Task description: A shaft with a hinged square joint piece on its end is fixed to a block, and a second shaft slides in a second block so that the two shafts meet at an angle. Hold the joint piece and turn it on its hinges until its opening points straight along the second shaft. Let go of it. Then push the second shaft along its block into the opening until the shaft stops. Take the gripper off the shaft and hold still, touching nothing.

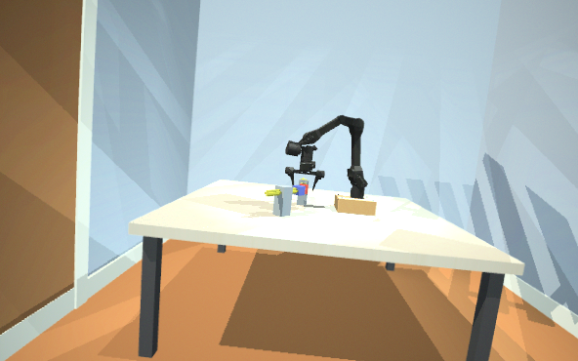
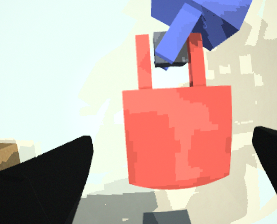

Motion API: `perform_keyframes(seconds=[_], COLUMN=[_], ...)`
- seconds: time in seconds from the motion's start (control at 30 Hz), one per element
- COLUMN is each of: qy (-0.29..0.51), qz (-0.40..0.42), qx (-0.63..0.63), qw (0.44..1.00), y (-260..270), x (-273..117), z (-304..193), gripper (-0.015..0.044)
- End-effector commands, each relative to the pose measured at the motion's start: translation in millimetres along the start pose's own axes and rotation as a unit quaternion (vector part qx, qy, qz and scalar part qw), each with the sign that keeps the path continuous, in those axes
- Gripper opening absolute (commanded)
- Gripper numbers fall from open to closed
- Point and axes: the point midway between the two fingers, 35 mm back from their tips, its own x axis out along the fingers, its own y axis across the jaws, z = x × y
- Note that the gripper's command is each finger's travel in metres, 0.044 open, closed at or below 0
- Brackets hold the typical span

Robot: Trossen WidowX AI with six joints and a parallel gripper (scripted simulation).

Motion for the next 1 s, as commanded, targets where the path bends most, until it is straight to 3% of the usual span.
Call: perform_keyframes(seconds=[0.0, 0.47, 0.97], qy=[0.003, 0.042, 0.075], qz=[0.003, -0.005, -0.036], qx=[0.036, 0.271, 0.504], qw=[0.999, 0.962, 0.86], y=[0, -8, -8], x=[-5, -43, -86], z=[2, 17, 30], gripper=[0.044, 0.044, 0.044])
